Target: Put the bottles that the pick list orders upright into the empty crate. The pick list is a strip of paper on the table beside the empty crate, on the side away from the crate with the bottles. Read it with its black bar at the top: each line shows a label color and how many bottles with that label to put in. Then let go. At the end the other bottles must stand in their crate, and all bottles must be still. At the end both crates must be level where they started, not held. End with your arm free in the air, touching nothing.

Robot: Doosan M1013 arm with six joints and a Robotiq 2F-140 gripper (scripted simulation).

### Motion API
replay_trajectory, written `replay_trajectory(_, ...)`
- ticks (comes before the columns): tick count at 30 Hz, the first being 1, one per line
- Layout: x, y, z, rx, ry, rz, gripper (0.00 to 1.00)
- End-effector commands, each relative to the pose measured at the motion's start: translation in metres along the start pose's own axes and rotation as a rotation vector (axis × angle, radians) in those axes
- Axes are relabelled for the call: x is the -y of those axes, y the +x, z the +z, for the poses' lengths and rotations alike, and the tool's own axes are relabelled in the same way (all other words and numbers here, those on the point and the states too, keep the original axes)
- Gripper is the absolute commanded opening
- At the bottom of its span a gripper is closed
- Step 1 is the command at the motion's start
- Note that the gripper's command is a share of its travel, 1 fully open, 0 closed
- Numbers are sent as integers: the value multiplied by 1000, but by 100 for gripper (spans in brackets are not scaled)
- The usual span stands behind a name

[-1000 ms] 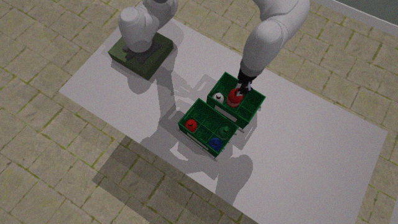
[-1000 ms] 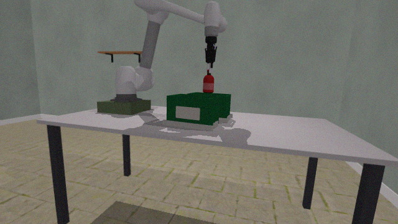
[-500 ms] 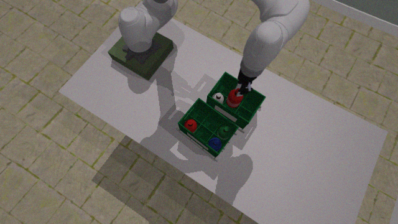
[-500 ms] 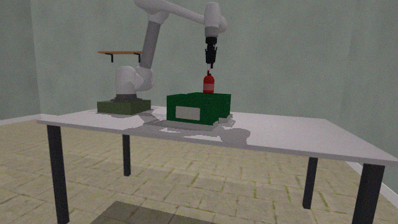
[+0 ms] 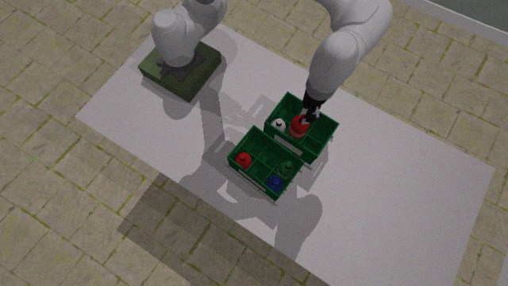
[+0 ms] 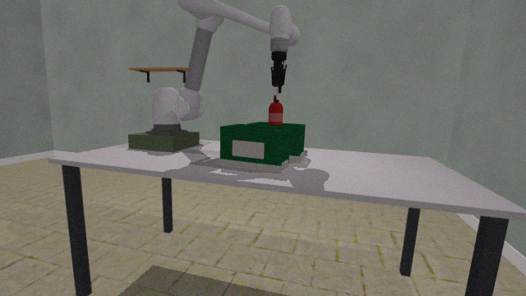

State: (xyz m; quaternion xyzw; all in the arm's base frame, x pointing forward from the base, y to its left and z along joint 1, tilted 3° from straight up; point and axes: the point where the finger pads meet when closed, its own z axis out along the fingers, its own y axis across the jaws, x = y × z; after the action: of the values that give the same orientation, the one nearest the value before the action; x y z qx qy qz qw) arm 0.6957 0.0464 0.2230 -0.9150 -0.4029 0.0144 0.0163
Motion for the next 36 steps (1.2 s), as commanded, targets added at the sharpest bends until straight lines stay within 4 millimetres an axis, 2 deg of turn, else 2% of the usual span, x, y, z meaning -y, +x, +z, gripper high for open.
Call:
replay_trajectory(1, 3, 2, 8, -1, 6, 3, 0)
replay_trajectory(36, 4, 2, 39, -1, 6, 3, 0)
